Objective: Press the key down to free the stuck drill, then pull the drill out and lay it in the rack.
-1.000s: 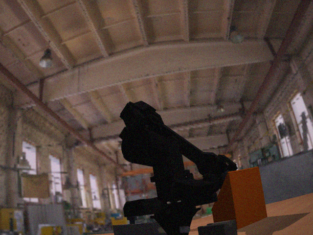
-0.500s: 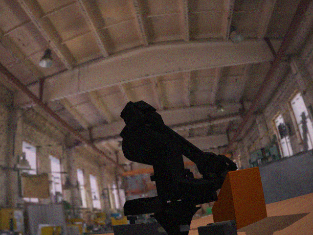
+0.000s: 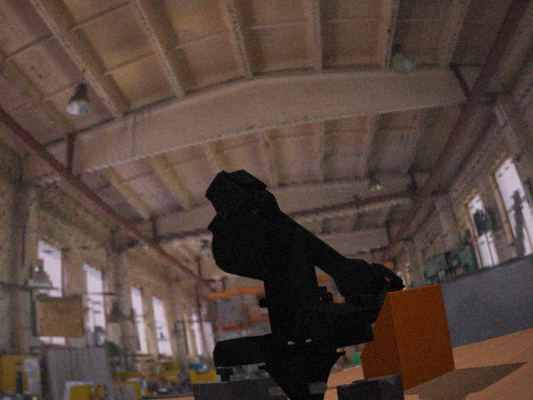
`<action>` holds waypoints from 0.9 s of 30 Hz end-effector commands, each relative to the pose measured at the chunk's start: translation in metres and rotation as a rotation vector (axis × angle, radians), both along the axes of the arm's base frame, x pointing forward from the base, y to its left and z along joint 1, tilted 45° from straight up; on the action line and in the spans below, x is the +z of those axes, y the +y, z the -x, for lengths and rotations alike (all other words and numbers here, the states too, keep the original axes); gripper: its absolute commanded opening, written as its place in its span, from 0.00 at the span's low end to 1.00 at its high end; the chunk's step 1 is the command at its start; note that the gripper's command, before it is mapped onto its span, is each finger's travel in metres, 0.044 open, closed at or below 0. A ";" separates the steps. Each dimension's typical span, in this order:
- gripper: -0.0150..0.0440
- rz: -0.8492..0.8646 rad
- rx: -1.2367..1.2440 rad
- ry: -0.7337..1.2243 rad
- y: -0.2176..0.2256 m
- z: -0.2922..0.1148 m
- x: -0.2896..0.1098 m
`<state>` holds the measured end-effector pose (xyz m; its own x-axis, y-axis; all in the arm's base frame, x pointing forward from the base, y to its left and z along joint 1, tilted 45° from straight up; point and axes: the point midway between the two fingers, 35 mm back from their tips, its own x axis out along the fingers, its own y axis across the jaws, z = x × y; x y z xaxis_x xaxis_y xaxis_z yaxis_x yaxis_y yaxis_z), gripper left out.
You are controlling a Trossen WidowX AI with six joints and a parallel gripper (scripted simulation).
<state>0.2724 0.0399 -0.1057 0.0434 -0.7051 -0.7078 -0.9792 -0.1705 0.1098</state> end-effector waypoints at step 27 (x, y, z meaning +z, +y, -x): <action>0.25 -0.008 0.000 -0.006 0.035 0.005 -0.026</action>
<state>0.2662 0.0676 -0.1294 0.0425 -0.7046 -0.7083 -0.9790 -0.1708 0.1112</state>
